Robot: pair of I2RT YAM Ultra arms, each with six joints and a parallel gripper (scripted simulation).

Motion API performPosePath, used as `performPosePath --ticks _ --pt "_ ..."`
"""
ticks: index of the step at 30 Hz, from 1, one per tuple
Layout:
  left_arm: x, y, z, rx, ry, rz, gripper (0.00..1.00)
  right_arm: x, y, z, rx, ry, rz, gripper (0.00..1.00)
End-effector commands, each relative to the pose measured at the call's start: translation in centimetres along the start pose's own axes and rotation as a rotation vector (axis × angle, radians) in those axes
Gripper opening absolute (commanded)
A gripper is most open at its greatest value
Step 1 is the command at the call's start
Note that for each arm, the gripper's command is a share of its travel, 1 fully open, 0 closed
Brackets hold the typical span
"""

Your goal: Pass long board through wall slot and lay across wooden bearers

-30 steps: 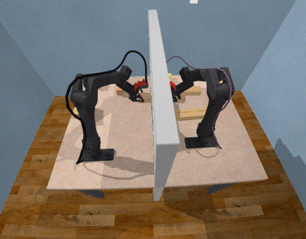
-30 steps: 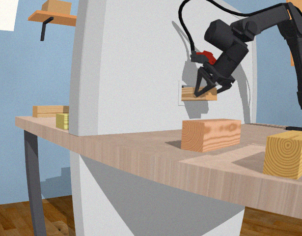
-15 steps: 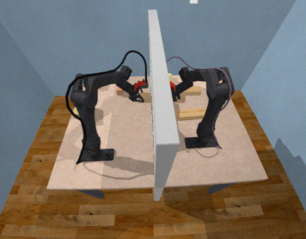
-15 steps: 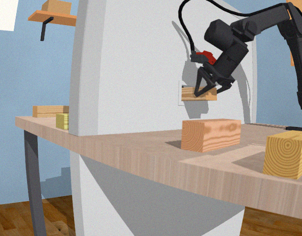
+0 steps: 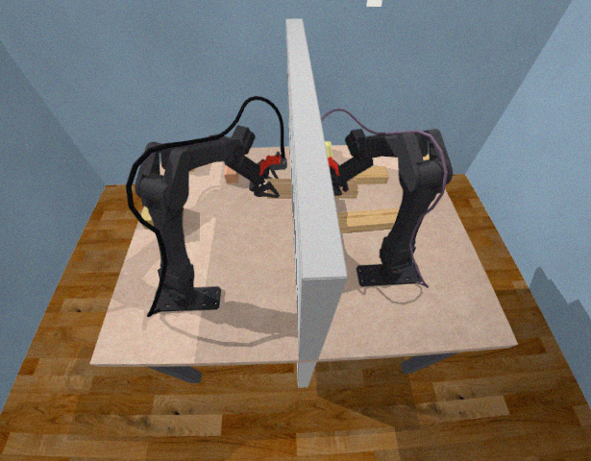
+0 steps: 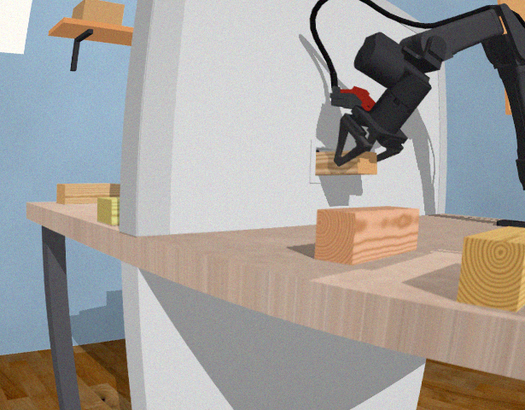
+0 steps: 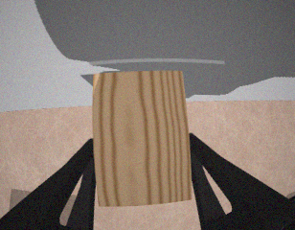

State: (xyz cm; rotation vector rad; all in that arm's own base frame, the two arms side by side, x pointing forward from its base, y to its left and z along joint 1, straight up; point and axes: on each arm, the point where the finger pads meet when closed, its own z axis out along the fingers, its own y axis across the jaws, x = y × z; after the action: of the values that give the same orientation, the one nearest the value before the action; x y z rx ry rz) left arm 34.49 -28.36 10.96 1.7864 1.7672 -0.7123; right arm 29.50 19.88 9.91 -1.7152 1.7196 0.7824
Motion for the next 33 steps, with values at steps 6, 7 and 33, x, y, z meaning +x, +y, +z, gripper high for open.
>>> performPosePath --ticks 6,7,33 --pt "-2.3 0.5 -0.7 -0.010 -0.056 0.032 0.75 -1.3 -0.5 -0.8 0.030 -0.027 -0.025 0.00" --pt "-2.3 0.5 -0.7 -0.010 -0.056 0.032 0.75 -1.3 -0.5 -0.8 0.030 -0.027 -0.025 0.00" --pt "-1.0 -0.8 -1.3 0.033 -0.030 0.005 0.75 -1.3 -0.5 -0.8 0.030 -0.027 -0.025 0.00"
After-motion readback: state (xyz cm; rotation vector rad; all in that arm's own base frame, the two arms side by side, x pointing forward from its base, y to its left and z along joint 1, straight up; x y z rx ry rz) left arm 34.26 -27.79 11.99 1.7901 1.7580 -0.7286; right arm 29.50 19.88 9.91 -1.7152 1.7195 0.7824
